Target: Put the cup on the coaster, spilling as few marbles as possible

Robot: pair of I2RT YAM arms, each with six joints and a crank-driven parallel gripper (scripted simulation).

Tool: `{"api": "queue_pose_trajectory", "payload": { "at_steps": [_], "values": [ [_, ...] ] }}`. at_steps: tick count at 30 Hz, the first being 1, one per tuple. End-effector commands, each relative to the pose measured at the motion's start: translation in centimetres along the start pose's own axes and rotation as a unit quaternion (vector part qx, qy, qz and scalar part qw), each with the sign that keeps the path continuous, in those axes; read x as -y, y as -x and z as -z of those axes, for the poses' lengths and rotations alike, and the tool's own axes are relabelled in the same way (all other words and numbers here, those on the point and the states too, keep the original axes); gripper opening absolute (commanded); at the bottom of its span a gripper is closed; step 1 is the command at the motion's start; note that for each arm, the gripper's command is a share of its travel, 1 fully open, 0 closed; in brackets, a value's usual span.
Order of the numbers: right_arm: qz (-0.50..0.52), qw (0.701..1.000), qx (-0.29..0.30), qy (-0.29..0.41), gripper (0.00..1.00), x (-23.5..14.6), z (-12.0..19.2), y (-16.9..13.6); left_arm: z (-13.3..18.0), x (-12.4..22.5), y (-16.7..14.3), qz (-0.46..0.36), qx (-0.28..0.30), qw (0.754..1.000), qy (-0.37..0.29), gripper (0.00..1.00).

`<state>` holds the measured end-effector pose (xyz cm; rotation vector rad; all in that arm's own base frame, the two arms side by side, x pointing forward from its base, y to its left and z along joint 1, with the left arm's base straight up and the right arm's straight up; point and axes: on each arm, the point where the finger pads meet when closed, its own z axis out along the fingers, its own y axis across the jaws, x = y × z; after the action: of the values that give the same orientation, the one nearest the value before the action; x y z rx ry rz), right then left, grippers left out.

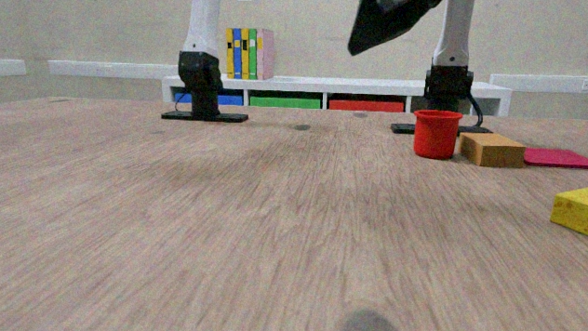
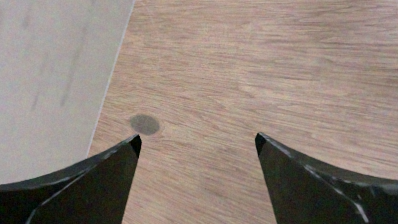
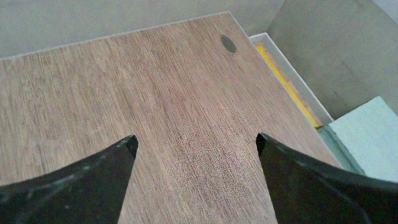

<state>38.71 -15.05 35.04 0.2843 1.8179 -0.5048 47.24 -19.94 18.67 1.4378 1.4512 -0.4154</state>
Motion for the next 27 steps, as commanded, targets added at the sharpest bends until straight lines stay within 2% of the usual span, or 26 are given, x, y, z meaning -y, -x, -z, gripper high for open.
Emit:
{"api": "queue_pose_trajectory", "payload": {
  "at_steps": [1,19,22,27],
  "values": [
    [-0.003,1.0,0.01,-0.002,1.0,0.2,0.3,0.7,0.3,-0.5,0.8,-0.008,0.006,1.0,0.007,1.0],
    [-0.003,1.0,0.014,0.003,1.0,0.0,0.2,0.9,0.4,-0.3,0.6,0.0,0.001,1.0,0.006,1.0],
    [0.004,0.999,0.022,0.037,1.0,-1.6,0.4,1.0,0.9,0.4,0.0,0.034,-0.018,0.999,0.007,1.0],
    [0.019,0.988,0.044,0.148,1.0,-7.2,1.6,1.2,2.2,2.3,-2.0,0.13,-0.072,0.989,0.014,1.0]
  ]
}}
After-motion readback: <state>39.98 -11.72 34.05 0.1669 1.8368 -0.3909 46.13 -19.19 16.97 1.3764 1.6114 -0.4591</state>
